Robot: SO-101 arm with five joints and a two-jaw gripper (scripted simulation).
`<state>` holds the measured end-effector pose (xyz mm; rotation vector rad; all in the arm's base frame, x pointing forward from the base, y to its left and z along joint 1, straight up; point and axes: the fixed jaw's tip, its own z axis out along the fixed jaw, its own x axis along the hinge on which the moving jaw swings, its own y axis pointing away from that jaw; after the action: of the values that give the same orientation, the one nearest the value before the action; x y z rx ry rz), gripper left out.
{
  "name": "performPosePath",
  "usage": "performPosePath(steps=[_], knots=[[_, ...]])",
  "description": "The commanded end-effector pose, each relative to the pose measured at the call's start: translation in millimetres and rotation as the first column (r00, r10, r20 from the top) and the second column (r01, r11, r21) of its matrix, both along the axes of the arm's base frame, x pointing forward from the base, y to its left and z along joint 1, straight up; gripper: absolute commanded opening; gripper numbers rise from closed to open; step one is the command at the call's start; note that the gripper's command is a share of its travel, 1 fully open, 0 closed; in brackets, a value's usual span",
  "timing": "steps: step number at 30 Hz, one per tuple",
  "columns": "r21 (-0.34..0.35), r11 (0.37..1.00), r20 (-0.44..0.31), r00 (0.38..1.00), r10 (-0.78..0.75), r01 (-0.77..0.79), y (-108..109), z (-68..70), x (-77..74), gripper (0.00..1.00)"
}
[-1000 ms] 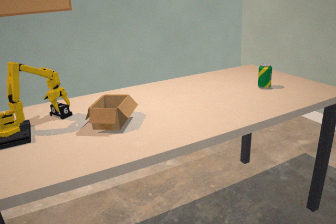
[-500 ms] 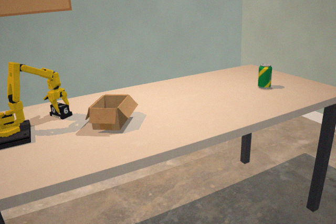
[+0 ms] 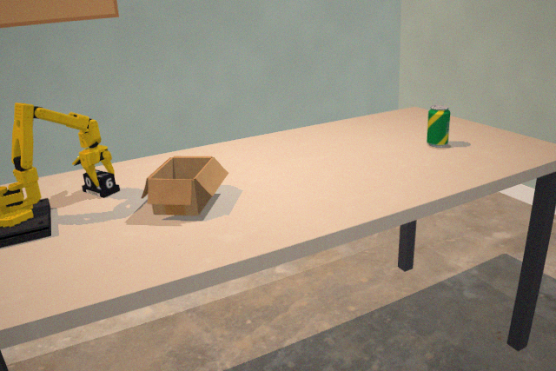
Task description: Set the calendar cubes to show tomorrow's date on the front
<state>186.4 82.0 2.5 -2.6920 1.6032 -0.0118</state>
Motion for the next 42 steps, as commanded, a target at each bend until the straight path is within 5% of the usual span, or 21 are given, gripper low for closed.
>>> performPosePath(steps=[1,12,31,42], knots=[[-0.004,1.000,-0.012,1.000,-0.015,0.015,-1.2,-1.3,0.2,0.27],[-0.004,1.000,-0.012,1.000,-0.015,0.015,-1.2,-1.3,0.2,0.24],[-0.004,1.000,-0.012,1.000,-0.015,0.015,-1.2,-1.3,0.2,0.02],[-0.004,1.000,-0.012,1.000,-0.015,0.015,-1.2,-1.1,0.2,0.00]])
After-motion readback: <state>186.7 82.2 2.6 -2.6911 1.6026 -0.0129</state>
